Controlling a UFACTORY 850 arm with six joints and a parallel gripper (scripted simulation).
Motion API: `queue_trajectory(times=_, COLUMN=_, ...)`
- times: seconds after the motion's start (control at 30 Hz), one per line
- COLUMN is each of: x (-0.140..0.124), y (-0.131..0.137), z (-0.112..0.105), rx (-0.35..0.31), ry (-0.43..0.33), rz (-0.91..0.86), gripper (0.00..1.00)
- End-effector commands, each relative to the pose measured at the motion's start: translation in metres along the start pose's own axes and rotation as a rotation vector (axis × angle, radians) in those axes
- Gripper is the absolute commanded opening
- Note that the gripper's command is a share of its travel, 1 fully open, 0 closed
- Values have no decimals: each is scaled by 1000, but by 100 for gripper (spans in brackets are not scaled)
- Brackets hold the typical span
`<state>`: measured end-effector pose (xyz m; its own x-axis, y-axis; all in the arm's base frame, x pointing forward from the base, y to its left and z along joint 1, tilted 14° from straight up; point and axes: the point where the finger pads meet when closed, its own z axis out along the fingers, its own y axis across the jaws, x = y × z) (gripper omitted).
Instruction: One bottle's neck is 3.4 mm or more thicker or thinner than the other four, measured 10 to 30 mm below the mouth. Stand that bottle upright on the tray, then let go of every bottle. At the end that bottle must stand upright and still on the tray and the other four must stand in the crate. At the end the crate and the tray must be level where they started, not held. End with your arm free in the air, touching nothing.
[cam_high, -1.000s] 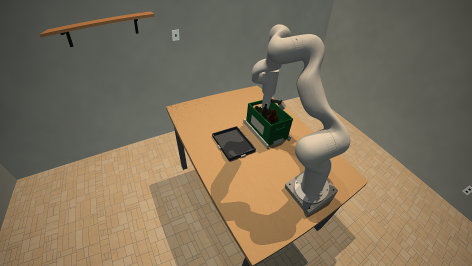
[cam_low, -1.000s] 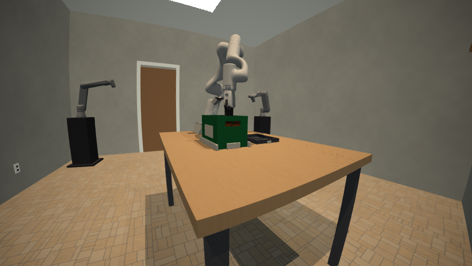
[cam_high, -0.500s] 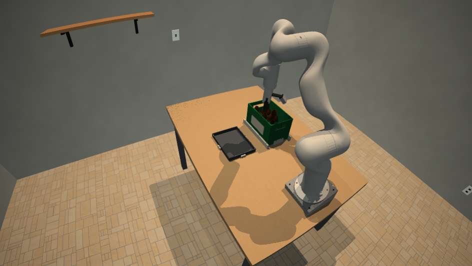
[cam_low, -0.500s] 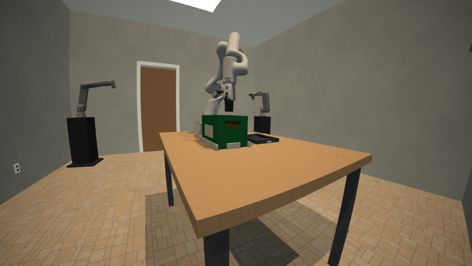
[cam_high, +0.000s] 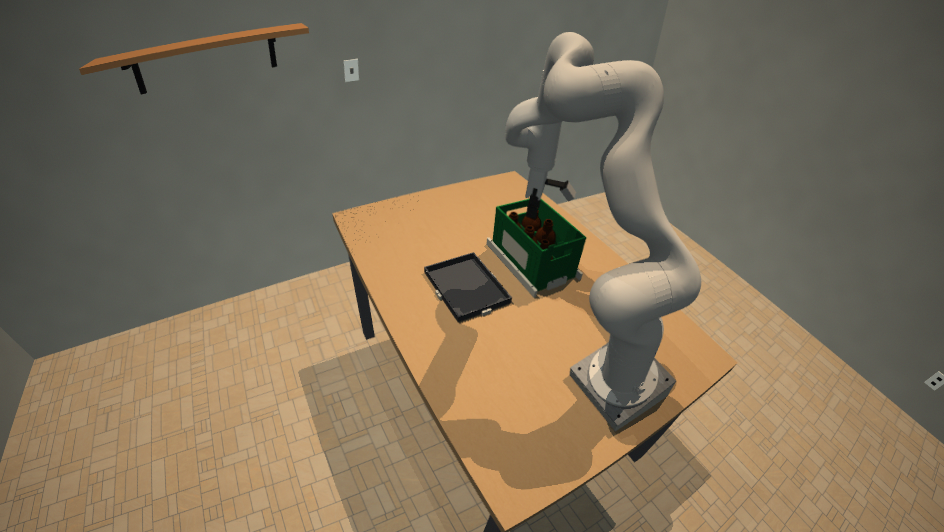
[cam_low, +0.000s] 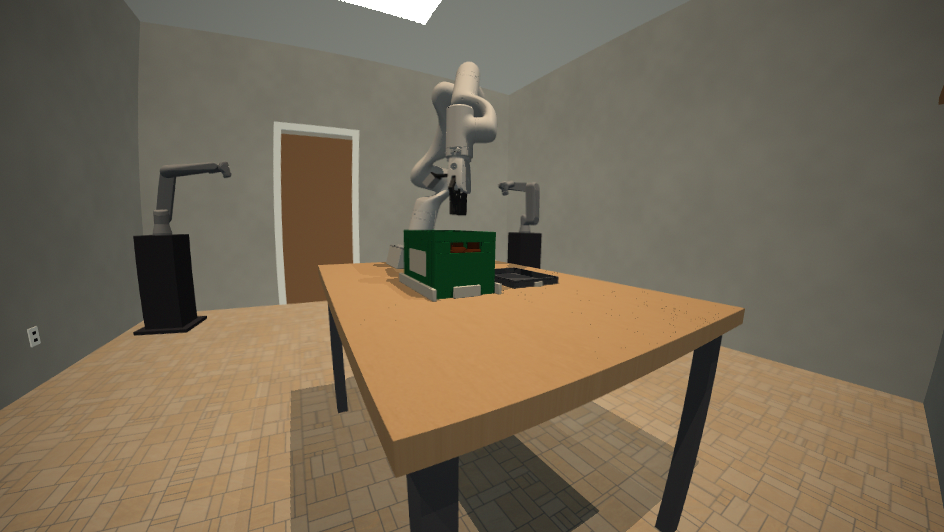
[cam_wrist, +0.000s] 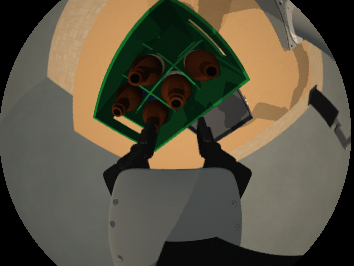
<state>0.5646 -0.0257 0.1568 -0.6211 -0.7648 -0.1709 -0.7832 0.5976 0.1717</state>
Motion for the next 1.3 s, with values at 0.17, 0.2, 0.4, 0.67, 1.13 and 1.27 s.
queue_trajectory(times=0.17, x=-1, y=-1, z=-2, rx=2, ry=-1, rz=0, gripper=0)
queue_trajectory(times=0.2, x=-1, y=-1, z=-2, rx=2, ry=-1, rz=0, gripper=0)
queue_trajectory(times=0.4, x=-1, y=-1, z=-2, rx=2, ry=-1, rz=0, gripper=0)
queue_trajectory(times=0.67, x=-1, y=-1, z=-2, rx=2, ry=-1, rz=0, gripper=0)
queue_trajectory(times=1.13, x=-1, y=-1, z=-2, rx=2, ry=-1, rz=0, gripper=0)
queue_trajectory(times=1.27, x=-4, y=-22, z=-3, rx=1, ry=-2, rz=-1, gripper=0)
